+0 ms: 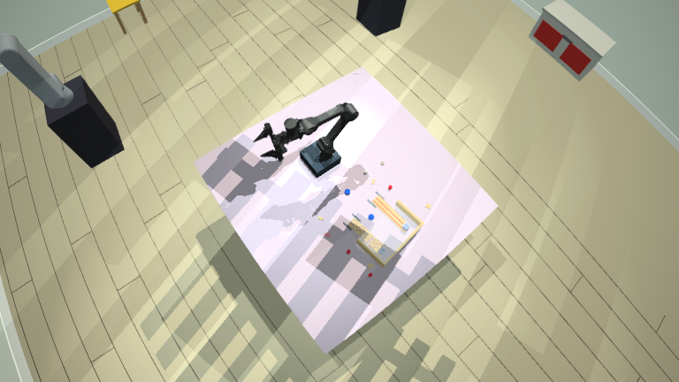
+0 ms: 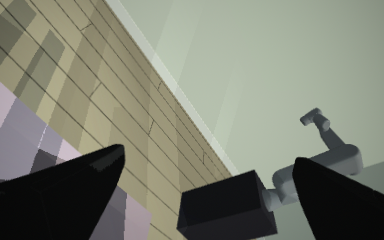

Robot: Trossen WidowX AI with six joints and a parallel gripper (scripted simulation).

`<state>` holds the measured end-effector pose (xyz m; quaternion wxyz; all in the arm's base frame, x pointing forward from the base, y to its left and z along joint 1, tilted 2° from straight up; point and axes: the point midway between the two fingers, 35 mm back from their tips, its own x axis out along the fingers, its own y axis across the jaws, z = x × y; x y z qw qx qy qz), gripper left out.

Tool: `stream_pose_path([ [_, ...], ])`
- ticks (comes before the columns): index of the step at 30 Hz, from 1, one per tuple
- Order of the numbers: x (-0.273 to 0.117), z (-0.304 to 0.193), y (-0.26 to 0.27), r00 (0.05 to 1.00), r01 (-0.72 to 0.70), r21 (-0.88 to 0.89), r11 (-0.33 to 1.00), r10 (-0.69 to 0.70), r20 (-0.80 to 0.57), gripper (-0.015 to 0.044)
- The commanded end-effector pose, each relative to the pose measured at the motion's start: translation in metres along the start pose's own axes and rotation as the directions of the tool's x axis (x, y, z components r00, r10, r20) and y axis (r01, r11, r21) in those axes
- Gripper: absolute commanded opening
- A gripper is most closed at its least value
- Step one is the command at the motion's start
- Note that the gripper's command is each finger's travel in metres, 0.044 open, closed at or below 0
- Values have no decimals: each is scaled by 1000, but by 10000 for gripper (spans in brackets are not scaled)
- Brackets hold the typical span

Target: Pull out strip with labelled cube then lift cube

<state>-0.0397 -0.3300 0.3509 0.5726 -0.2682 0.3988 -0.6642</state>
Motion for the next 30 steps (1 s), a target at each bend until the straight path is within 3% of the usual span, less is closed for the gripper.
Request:
stream_pose_path([
  [1,-6,37,53,981,-158,60,986,150,122,400],
  [8,-51,102,146,850,-464,95,881,412,328,400],
  [16,-142,150,238,575,-765,30,643,661,482,400],
  [23,-246,158,299,271,-927,-90,365,815,512,400],
  [30,-354,130,336,-38,-974,-218,64,899,436,400],
])
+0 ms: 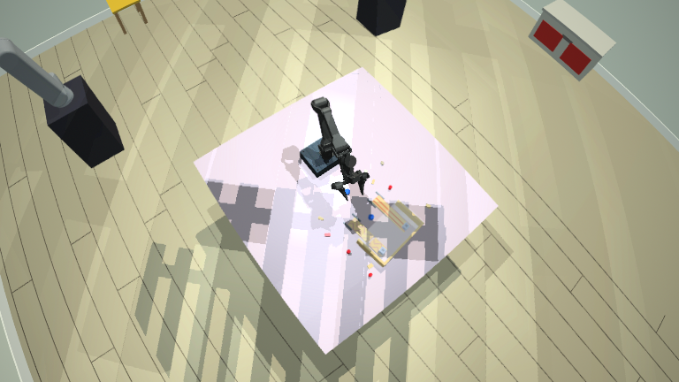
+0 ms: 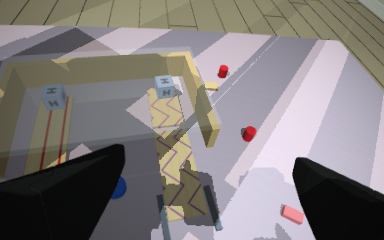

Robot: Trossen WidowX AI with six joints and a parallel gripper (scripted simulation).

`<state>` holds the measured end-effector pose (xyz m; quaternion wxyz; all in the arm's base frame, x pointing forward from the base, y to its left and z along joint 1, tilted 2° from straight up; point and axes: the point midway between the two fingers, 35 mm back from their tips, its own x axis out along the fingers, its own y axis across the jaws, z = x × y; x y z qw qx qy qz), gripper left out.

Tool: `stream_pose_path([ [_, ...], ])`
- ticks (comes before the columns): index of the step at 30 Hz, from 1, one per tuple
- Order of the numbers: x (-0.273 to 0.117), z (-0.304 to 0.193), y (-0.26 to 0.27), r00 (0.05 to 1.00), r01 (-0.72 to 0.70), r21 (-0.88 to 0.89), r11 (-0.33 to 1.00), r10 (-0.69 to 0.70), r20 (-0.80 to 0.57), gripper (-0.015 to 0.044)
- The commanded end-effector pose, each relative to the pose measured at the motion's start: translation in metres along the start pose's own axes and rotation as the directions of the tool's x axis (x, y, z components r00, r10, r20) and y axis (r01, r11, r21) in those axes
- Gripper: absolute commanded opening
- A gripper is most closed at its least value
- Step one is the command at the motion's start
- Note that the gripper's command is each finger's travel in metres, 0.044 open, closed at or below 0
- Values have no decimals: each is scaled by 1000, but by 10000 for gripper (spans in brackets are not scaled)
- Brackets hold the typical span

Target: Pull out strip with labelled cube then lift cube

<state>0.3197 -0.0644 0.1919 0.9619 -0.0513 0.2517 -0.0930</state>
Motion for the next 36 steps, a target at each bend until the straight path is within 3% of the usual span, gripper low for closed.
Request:
stream_pose_path([
  [1,-1,-16,60,985,-168,19,986,169,-38,400],
  [4,-4,-22,83,971,-231,25,973,232,-53,400],
  [21,-4,-22,83,971,-231,25,973,232,-53,400],
  [28,24,-22,109,919,-268,16,963,260,-296,216],
  [36,60,-40,152,760,-302,1,953,242,-604,6],
])
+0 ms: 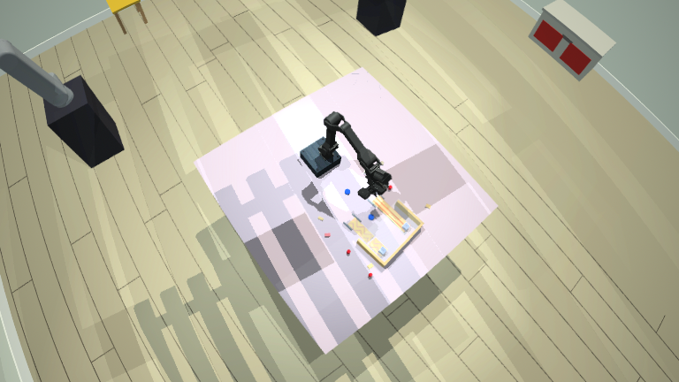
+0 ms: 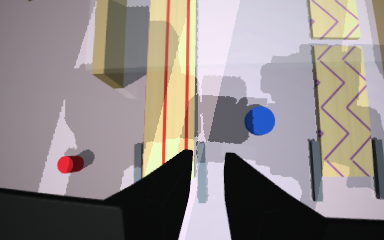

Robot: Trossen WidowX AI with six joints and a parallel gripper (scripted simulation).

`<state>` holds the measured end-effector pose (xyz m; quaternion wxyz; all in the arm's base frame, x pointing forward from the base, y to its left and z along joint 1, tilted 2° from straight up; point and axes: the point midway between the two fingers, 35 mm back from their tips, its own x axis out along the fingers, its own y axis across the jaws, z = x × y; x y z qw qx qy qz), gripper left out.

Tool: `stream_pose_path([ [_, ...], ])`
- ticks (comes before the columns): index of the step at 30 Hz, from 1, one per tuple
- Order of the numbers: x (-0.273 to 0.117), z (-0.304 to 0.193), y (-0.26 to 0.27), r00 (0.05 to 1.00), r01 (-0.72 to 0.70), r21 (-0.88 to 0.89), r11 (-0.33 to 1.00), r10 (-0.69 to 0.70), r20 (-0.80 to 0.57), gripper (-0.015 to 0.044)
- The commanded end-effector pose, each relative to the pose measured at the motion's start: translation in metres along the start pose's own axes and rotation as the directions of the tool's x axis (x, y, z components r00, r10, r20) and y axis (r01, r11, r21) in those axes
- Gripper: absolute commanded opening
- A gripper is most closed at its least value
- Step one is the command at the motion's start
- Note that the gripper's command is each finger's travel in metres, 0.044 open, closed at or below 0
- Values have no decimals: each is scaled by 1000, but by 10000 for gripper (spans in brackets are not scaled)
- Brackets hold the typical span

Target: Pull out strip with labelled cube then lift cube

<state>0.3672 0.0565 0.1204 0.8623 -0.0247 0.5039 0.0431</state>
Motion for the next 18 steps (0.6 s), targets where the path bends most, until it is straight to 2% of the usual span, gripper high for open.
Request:
stream_pose_path([
  [1,23,1,16,988,-12,-13,1000,10,-152,0],
  [8,60,-10,38,906,-8,-58,998,-17,-423,0],
  [18,69,-14,40,895,-8,-63,998,-21,-446,0],
])
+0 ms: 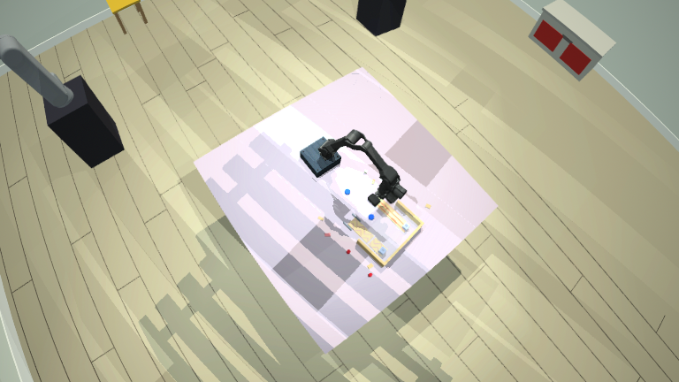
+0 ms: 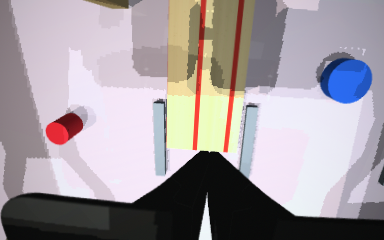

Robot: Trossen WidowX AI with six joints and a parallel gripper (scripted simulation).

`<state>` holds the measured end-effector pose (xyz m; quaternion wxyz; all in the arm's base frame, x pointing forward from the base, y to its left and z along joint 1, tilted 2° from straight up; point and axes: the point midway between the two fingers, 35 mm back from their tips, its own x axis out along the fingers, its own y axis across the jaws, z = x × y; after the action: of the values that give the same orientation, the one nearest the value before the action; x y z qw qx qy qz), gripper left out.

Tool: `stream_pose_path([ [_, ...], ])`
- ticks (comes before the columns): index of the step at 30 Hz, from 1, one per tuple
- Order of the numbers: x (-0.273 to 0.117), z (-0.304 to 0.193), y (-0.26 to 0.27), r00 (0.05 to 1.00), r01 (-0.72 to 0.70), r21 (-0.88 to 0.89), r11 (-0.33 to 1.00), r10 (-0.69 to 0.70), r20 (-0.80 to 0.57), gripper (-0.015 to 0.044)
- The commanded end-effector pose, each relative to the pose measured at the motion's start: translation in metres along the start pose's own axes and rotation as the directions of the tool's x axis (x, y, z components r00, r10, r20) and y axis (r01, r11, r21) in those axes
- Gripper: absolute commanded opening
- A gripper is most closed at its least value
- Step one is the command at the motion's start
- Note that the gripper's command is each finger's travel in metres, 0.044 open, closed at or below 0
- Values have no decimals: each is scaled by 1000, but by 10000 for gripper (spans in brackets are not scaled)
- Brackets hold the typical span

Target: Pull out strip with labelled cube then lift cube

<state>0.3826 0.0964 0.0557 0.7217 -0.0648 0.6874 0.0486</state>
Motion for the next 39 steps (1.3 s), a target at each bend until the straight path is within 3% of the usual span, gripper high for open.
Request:
stream_pose_path([
  [1,4,3,1,1000,-3,2,1000,3,3,0],
  [39,66,-2,3,1000,-3,2,1000,3,3,0],
])
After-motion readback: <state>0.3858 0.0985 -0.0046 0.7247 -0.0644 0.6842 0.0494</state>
